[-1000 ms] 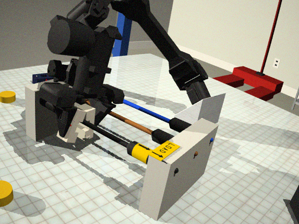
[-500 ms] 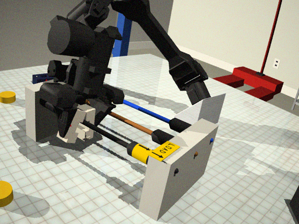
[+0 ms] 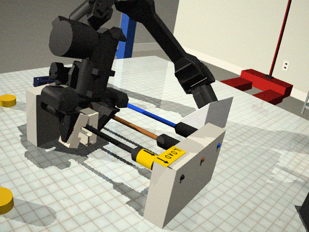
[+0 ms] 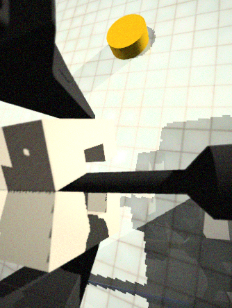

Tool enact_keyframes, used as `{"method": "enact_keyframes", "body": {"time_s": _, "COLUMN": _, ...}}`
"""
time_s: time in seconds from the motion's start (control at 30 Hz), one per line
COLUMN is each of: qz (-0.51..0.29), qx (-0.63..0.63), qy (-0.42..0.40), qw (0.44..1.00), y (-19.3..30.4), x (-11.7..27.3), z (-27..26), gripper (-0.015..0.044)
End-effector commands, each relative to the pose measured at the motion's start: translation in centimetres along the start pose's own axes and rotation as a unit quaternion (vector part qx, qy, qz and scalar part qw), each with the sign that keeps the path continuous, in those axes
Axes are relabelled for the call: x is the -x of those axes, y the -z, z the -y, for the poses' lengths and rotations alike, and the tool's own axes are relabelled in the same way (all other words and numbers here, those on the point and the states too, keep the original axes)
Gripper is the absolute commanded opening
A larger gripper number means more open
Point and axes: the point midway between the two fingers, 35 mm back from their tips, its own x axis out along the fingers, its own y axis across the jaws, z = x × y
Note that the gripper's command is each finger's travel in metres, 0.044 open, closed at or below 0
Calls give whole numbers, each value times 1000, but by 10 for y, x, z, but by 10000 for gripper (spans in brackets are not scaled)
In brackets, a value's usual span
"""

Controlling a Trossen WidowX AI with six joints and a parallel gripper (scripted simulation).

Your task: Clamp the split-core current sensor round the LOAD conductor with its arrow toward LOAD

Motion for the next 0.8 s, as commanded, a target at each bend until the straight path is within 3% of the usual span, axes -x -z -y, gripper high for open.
{"method": "enact_keyframes", "body": {"time_s": 0.0, "qz": 1, "qx": 4, "qy": -14, "qw": 1000, "y": 2, "x": 12, "z": -4, "gripper": 0}}
{"method": "enact_keyframes", "body": {"time_s": 0.77, "qz": 0, "qx": 0, "qy": 0, "qw": 1000, "y": 0, "x": 0, "z": 0, "gripper": 0}}
